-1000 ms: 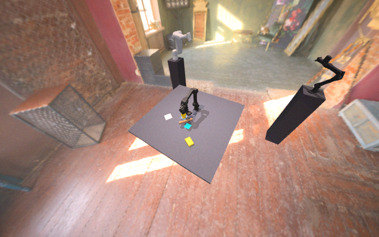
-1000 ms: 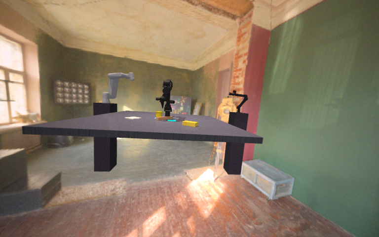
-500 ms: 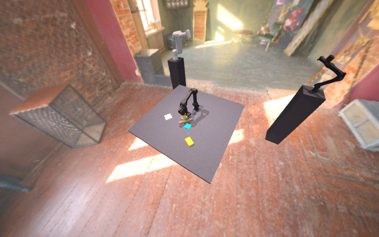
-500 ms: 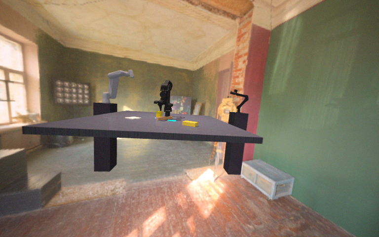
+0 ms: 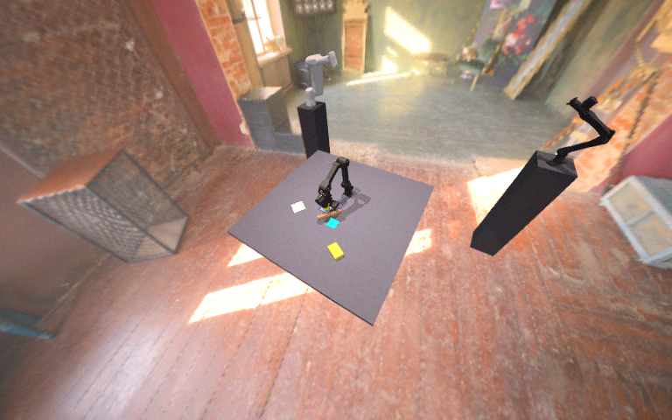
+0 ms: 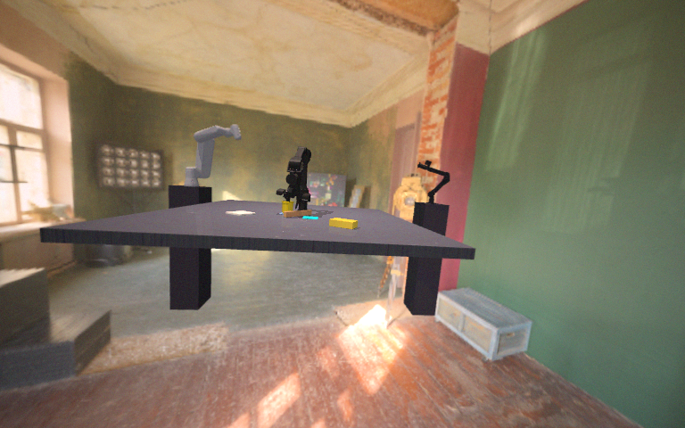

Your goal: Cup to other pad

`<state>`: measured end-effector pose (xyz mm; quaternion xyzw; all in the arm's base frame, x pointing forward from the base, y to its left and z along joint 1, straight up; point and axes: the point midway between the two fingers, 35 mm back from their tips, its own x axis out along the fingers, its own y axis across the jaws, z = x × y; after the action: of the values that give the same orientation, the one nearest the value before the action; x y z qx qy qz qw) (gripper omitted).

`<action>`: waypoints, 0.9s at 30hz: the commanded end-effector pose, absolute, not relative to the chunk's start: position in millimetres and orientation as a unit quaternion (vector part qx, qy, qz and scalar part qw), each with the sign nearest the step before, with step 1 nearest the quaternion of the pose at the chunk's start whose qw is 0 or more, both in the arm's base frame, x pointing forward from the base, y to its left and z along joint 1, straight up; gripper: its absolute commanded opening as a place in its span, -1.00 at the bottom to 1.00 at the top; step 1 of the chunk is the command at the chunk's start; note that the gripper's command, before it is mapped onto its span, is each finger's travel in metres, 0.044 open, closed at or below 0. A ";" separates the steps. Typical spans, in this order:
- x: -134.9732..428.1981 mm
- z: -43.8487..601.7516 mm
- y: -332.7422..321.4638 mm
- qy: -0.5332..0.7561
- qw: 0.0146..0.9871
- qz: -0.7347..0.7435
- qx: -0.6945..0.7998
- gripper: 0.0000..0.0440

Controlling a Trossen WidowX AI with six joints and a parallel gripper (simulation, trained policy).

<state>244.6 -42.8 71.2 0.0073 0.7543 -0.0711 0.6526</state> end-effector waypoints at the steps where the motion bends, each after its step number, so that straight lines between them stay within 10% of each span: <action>1: 244.0 63.8 -43.0 0.756 0.652 -0.054 -0.004 -0.32; 8: 249.3 63.2 -45.5 0.752 0.657 -0.024 -0.035 -0.98; 27: 283.1 108.9 -39.7 0.708 0.704 0.007 -0.055 -0.92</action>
<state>278.4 -42.2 103.4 -0.0535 0.7136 0.0036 0.6985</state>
